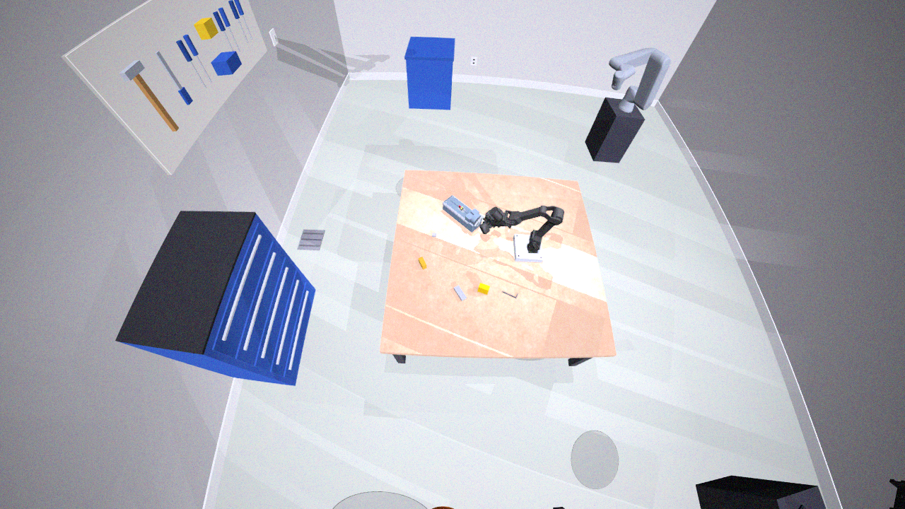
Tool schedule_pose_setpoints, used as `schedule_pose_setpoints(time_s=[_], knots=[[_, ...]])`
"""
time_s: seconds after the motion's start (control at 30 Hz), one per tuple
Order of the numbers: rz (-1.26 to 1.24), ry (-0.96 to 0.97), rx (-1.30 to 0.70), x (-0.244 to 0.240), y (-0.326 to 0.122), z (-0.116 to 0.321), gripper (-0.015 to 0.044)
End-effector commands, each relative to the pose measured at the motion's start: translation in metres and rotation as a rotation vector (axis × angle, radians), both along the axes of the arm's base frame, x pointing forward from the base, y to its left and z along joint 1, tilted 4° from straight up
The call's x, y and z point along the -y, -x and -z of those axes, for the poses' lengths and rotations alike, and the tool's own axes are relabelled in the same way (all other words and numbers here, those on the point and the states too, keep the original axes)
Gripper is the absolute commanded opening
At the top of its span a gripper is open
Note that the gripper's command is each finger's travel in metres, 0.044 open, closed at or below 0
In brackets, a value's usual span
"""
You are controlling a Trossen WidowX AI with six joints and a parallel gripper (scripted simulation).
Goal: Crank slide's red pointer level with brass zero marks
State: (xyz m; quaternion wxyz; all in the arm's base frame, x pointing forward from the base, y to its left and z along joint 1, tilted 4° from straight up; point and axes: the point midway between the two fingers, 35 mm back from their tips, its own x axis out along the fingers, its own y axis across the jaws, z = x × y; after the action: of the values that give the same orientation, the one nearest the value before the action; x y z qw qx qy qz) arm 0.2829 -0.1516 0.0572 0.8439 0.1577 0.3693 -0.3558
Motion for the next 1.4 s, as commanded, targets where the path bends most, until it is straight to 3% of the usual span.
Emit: schedule_pose_setpoints(time_s=[0.0,1.27,1.37], knots=[[0.003,0.002,-0.006,0.0009,0.0010,0.0014,0.0000],[0.002,0.000,-0.002,0.0004,0.0003,0.0007,0.0000],[0.002,0.000,-0.002,0.0004,0.0003,0.0007,0.0079]])
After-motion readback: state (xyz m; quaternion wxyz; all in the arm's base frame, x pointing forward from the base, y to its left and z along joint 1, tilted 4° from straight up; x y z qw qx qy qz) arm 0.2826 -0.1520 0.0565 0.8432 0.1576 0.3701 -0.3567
